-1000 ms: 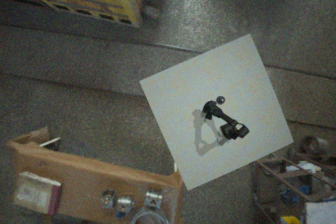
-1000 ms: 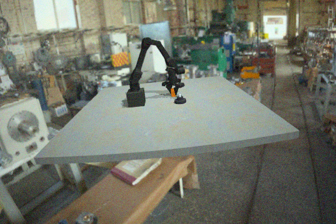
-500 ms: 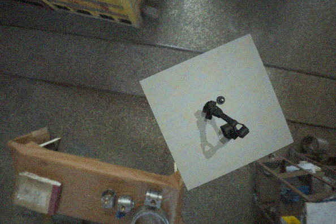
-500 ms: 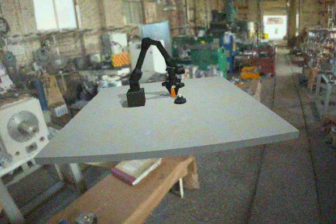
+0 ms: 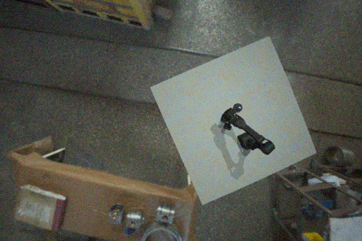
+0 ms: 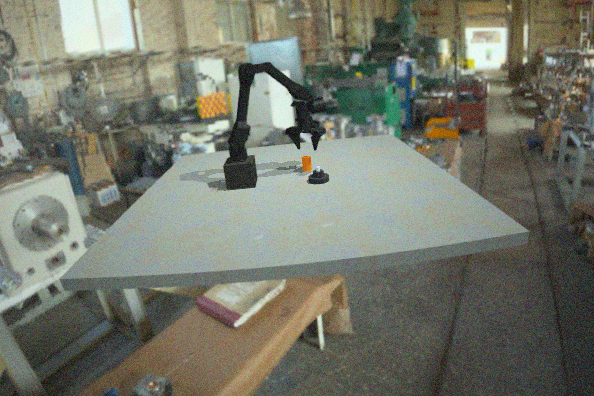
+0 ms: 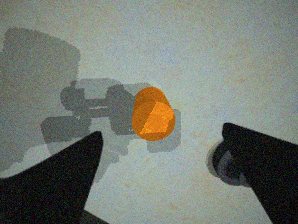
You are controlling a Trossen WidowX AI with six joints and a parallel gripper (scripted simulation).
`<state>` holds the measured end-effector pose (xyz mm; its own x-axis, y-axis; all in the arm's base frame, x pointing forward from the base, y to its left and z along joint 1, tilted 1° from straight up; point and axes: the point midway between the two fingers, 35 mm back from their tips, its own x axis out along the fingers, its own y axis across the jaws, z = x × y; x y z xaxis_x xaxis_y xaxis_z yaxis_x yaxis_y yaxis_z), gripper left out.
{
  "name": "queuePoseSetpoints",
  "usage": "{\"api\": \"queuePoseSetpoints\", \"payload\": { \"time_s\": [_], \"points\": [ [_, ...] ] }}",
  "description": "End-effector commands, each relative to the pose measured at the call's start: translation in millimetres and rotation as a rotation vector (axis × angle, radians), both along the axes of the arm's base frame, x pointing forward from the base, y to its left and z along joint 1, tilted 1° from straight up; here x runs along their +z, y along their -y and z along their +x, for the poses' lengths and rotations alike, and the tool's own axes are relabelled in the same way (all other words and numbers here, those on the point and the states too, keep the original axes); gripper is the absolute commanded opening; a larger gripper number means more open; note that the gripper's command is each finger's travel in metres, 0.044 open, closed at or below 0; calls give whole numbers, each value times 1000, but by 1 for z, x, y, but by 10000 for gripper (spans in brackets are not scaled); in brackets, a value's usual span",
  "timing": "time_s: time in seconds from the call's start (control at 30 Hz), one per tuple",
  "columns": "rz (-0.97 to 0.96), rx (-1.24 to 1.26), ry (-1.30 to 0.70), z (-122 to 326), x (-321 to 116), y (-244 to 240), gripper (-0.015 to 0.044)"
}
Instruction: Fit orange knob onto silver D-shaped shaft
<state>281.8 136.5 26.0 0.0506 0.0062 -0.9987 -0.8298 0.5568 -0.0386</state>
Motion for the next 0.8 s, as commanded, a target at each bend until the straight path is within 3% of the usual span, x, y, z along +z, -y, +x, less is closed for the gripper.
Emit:
{"api": "queuePoseSetpoints", "payload": {
  "time_s": [0.0,0.77],
  "points": [
    [-6,5,-24,-6,0,2,440],
    [-6,3,-24,-3,-39,2,440]
  ]
}}
